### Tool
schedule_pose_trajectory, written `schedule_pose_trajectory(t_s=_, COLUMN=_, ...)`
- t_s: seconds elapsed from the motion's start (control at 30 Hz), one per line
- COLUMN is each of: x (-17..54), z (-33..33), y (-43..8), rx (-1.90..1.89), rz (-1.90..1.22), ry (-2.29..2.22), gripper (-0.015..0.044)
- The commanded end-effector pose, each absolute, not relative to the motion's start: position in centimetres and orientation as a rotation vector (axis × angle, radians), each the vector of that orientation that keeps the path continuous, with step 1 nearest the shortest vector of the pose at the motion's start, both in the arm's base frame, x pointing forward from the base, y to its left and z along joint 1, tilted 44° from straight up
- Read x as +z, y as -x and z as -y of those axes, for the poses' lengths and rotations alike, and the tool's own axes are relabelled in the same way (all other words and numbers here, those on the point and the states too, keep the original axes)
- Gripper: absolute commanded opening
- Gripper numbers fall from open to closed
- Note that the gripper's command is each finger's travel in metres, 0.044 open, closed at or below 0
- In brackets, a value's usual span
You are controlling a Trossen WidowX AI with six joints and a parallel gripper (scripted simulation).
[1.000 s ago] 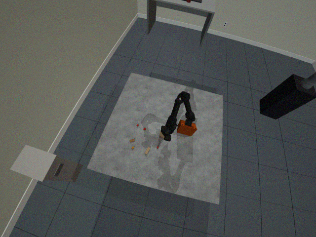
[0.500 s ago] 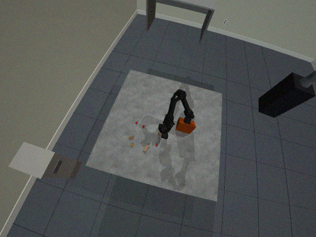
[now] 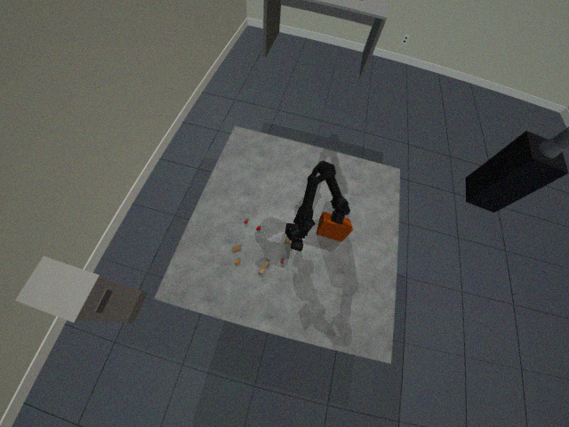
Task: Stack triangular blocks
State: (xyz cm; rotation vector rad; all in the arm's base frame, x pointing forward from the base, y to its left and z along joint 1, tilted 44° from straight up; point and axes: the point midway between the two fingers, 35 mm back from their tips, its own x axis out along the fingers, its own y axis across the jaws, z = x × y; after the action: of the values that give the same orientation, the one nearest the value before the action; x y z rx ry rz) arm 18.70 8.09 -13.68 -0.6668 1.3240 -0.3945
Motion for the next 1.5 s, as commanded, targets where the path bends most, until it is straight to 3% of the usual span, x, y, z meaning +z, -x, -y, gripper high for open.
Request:
schedule_pose_trajectory(t_s=0.0, x=-13.7, z=-8.1, y=-18.7, rx=-0.389, rz=-1.328, ry=0.665, gripper=0.0)
schedule_pose_trajectory(t_s=1.47, x=-15.3, z=-6.9, y=-19.7, rx=-0.385, rz=-1.33, ry=0.663, gripper=0.0)
